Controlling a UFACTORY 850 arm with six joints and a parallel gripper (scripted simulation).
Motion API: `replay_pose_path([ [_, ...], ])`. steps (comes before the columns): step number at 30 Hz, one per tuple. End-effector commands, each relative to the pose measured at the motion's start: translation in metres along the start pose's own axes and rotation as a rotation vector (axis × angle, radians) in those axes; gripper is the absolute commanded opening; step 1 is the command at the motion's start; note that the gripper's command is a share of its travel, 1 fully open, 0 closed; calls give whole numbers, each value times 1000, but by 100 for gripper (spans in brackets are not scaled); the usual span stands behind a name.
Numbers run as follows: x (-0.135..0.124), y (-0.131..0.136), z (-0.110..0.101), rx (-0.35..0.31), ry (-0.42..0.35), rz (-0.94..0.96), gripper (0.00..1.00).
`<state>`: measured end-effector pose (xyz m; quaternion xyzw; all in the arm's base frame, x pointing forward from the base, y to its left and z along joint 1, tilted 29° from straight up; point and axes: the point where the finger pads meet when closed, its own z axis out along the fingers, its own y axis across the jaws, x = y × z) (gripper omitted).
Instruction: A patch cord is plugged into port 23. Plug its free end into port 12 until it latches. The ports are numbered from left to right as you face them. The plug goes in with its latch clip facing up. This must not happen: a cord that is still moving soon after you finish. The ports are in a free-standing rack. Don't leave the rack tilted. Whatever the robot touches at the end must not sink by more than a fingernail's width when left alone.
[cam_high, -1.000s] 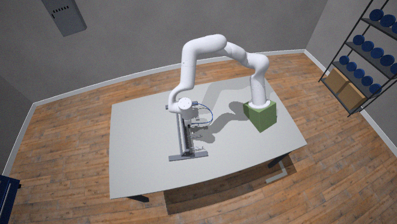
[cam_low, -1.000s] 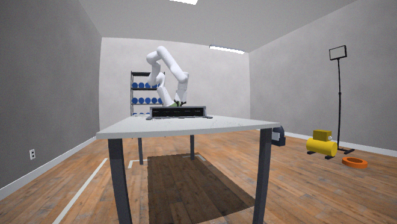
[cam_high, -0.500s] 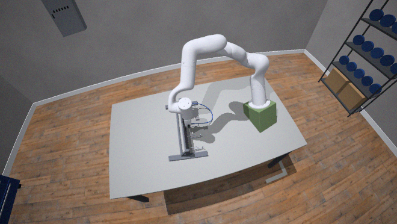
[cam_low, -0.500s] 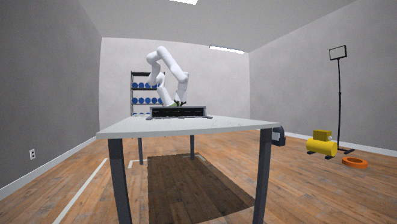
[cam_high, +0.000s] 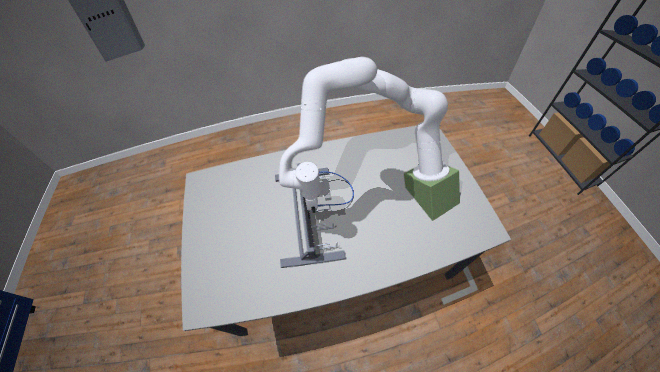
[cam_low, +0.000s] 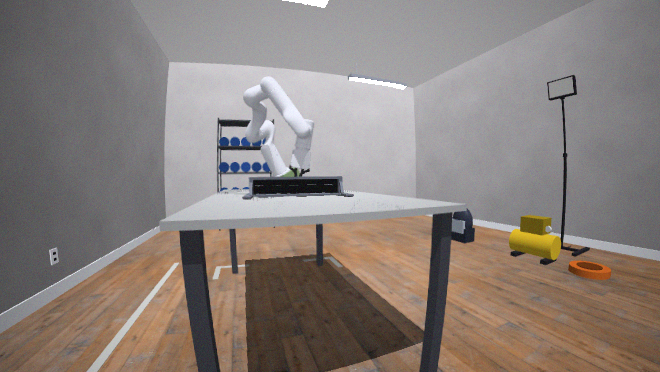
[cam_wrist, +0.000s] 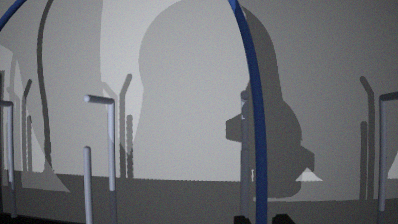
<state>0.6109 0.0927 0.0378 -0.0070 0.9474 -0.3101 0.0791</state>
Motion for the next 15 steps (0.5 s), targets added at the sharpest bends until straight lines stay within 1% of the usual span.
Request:
replay_pose_path([
  [1,-1,0,-1,-1,-3,1,0],
  [15,-3,0,-1,-1,5,1,0],
])
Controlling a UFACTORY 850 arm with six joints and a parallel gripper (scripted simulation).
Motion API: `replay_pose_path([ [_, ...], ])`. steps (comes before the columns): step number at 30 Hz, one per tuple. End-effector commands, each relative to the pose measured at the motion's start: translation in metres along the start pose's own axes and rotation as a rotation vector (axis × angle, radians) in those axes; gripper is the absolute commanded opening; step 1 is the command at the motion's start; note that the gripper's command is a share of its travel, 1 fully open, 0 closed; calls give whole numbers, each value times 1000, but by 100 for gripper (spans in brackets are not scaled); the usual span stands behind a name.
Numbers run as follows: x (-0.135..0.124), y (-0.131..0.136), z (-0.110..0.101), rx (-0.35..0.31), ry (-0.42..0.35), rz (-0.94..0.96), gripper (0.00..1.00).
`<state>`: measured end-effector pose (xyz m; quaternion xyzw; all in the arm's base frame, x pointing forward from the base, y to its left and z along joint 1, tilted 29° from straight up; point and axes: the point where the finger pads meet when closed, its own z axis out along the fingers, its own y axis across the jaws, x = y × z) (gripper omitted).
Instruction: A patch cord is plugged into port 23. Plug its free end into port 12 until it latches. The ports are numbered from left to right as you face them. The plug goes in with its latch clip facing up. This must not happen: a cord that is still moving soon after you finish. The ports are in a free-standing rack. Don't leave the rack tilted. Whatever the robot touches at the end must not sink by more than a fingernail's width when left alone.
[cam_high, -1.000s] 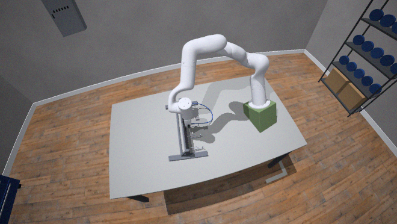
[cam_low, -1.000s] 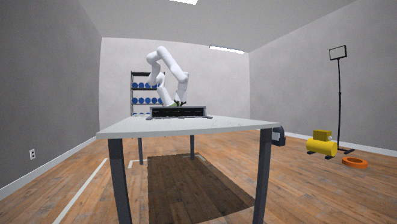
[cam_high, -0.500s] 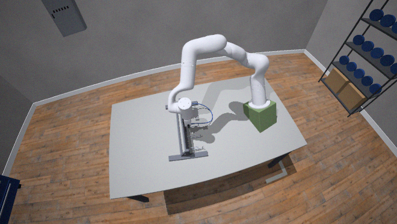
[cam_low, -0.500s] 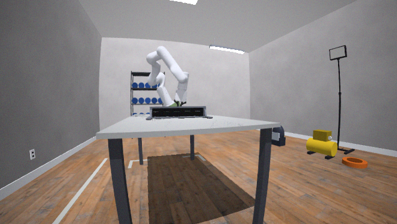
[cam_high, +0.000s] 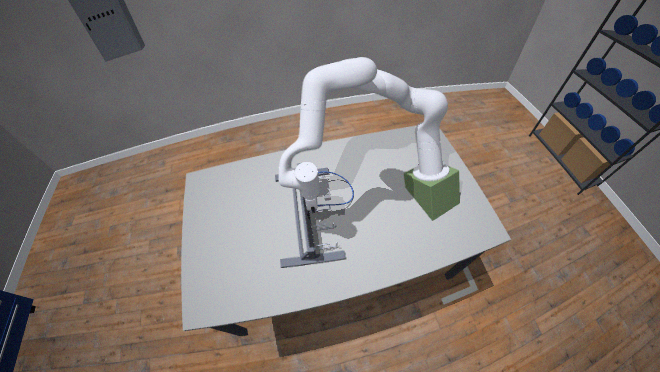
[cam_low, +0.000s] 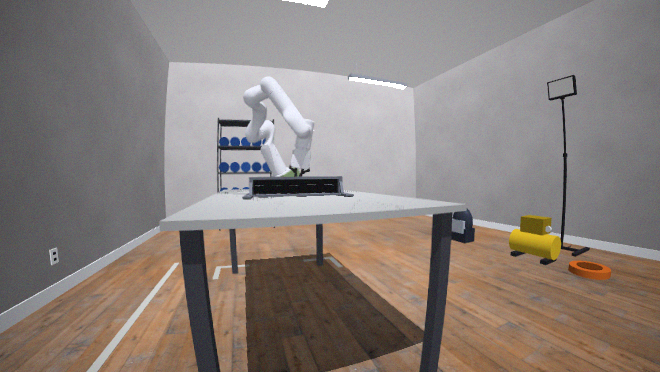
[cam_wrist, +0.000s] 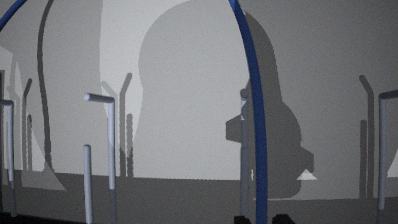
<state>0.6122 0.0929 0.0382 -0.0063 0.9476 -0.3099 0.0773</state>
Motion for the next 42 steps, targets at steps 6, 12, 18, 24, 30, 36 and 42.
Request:
replay_pose_path([
  [6,-2,0,-1,-1,2,1,0],
  [12,-2,0,-1,-1,2,1,0],
  [18,-2,0,-1,-1,2,1,0],
  [24,-2,0,-1,-1,2,1,0],
  [30,-2,0,-1,-1,2,1,39],
  [36,-2,0,-1,-1,2,1,39],
  [42,-2,0,-1,-1,2,1,39],
])
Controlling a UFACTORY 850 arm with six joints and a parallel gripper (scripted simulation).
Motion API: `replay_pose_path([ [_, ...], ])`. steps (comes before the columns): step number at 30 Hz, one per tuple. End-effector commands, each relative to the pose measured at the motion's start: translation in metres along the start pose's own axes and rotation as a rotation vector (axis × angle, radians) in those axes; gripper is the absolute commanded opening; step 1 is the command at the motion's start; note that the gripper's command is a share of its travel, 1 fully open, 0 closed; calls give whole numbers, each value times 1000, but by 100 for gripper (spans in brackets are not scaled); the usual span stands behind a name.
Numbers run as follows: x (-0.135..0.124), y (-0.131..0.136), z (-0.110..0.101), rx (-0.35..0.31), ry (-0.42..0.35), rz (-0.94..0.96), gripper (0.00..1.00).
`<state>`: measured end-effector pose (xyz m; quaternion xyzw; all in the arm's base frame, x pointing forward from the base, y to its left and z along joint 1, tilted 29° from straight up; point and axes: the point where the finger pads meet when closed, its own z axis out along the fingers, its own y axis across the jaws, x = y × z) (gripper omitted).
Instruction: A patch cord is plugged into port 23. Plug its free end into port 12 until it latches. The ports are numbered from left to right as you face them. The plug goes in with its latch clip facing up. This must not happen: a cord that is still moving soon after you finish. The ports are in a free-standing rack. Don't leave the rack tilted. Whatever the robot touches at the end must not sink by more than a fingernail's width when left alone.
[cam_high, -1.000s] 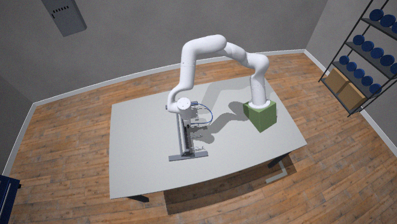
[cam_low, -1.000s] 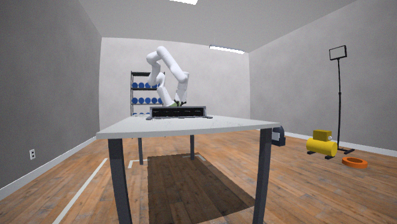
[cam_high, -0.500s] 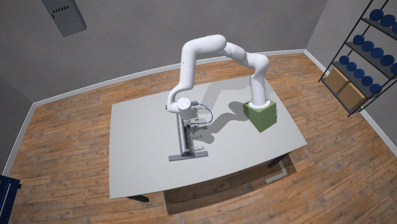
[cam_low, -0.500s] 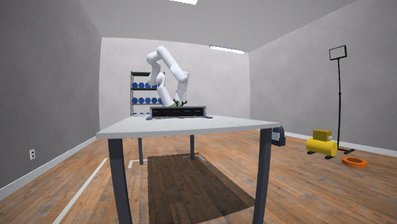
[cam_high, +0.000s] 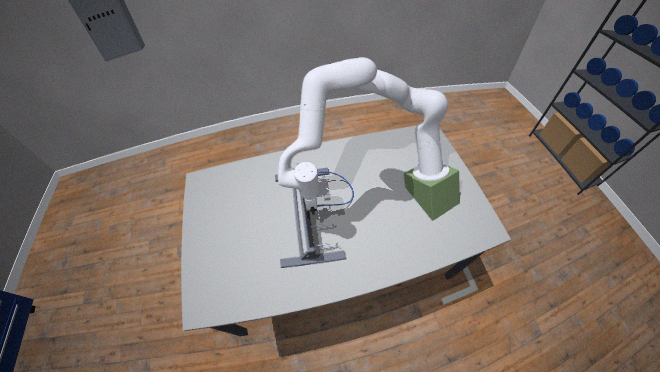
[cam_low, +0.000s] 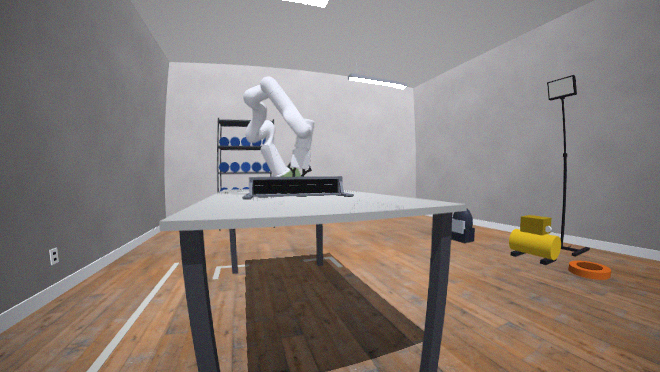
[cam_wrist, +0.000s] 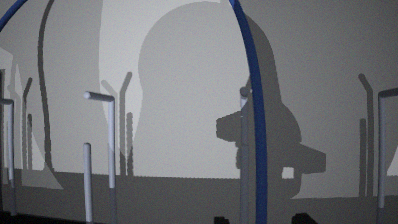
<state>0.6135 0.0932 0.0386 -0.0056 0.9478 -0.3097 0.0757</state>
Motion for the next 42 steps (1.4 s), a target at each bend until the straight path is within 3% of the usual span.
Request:
replay_pose_path([
  [1,-1,0,-1,-1,-2,1,39],
  [31,-1,0,-1,-1,-2,1,39],
  [42,-1,-2,-12,-1,-2,1,39],
])
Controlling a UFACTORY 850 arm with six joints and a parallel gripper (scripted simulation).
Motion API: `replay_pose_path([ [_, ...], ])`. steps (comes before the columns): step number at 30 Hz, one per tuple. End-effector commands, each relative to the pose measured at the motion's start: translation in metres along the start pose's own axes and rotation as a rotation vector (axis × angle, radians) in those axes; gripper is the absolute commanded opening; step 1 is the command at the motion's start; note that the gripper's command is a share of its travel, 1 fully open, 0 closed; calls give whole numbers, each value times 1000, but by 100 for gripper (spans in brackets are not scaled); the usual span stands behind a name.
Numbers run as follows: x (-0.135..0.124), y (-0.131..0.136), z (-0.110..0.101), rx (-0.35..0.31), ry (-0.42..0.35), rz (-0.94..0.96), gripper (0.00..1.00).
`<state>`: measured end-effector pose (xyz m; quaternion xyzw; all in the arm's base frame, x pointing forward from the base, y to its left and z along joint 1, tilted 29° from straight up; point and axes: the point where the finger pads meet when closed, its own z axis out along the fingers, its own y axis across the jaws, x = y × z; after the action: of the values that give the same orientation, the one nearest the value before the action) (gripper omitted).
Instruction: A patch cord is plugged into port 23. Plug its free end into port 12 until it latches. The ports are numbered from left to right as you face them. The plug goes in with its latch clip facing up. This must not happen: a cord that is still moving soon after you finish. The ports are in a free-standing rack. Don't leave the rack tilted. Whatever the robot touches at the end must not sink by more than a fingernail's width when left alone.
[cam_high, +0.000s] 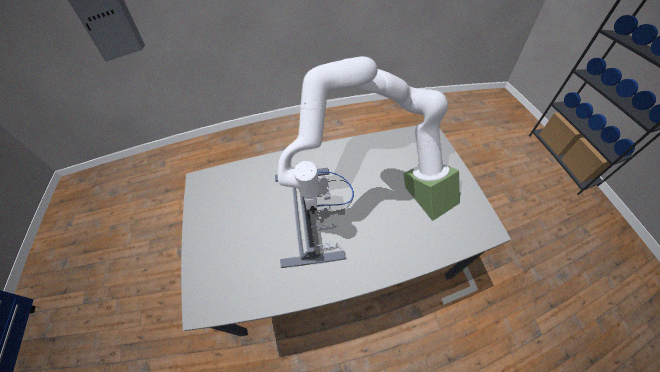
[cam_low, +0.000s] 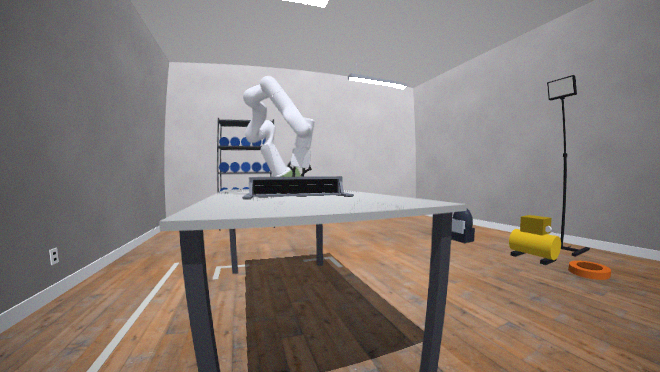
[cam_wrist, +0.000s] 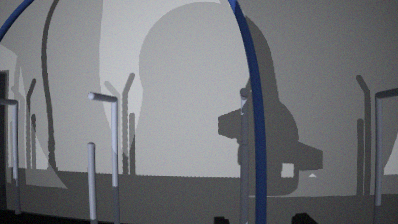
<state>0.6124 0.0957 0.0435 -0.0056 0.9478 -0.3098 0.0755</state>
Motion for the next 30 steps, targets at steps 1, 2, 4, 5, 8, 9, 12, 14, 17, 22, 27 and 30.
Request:
replay_pose_path([
  [1,-1,-1,-9,-1,-2,1,39],
  [2,-1,-2,-11,-1,-2,1,39],
  [4,-1,-2,-17,-1,-2,1,39],
  [5,0,-3,-19,-1,-2,1,39],
  [8,0,-4,-29,-1,-2,1,39],
  [9,0,-5,-32,-1,-2,1,39],
  [12,0,-6,-39,-1,-2,1,39],
  [14,0,-6,-42,-1,-2,1,39],
  [17,0,-8,-51,-1,-2,1,39],
  [22,1,-10,-64,-1,-2,1,39],
  [27,1,-11,-72,-1,-2,1,39],
  [30,1,-11,-73,-1,-2,1,39],
])
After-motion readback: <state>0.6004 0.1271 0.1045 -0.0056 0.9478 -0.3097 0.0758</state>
